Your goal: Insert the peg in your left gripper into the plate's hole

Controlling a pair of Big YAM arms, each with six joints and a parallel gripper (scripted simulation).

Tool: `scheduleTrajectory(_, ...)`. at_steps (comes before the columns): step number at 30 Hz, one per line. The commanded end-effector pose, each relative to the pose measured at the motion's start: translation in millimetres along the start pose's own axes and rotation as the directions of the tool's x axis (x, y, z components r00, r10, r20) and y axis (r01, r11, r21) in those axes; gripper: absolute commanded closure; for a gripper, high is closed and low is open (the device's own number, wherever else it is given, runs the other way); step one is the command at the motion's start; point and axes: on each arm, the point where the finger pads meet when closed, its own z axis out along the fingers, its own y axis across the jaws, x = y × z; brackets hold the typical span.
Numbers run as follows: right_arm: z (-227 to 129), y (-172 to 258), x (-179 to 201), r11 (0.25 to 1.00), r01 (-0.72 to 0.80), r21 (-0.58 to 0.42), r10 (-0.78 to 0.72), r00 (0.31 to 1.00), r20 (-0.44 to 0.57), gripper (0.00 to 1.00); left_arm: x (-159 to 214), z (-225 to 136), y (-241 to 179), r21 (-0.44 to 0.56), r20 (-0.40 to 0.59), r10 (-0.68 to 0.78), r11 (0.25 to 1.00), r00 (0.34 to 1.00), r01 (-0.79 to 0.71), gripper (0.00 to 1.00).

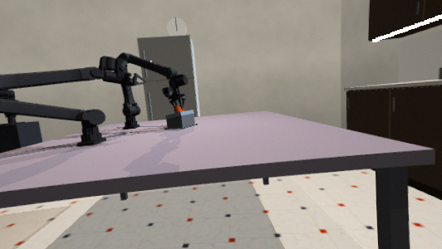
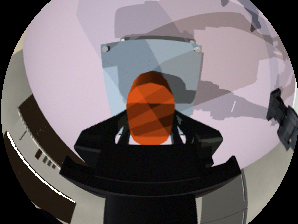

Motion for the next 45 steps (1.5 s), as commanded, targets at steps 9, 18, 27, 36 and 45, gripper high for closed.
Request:
scheduleTrajectory(9, -1.9, -0.9, -18.9, 1.0, -0.005, 0.003, 0.005, 1.0, 0.029, 0.0, 9.4, -57.5, 22.9, -0.127, -0.009, 0.003, 0.992, 1.0, -0.004, 0.3)
scheduleTrajectory(18, -1.9, -0.9, -18.9, 1.0, -0.005, 0.003, 0.005, 1.0, 0.029, 0.0, 1.5, -74.1, 20.9, -0.105, -0.004, 0.006, 0.994, 1.0, -0.007, 0.0)
scheduleTrajectory(27, -1.9, -0.9, -18.9, 1.0, -0.005, 0.003, 0.005, 1.0, 0.029, 0.0, 7.6, -142.8, 16.5, -0.136, -0.009, 0.005, 0.991, 1.0, -0.006, 0.0)
scheduleTrajectory(36, -1.9, -0.9, -18.9, 1.0, -0.005, 0.003, 0.005, 1.0, 0.029, 0.0, -4.3, -136.3, 20.7, -0.065, 0.0, 0.008, 0.998, 1.0, -0.008, 0.0)
scheduleTrajectory(45, -1.9, -0.9, -18.9, 1.0, -0.005, 0.003, 0.005, 1.0, 0.029, 0.0, -2.1, -121.3, 12.9, -0.039, 0.0, -0.005, 0.999, 1.0, 0.005, 0.0)
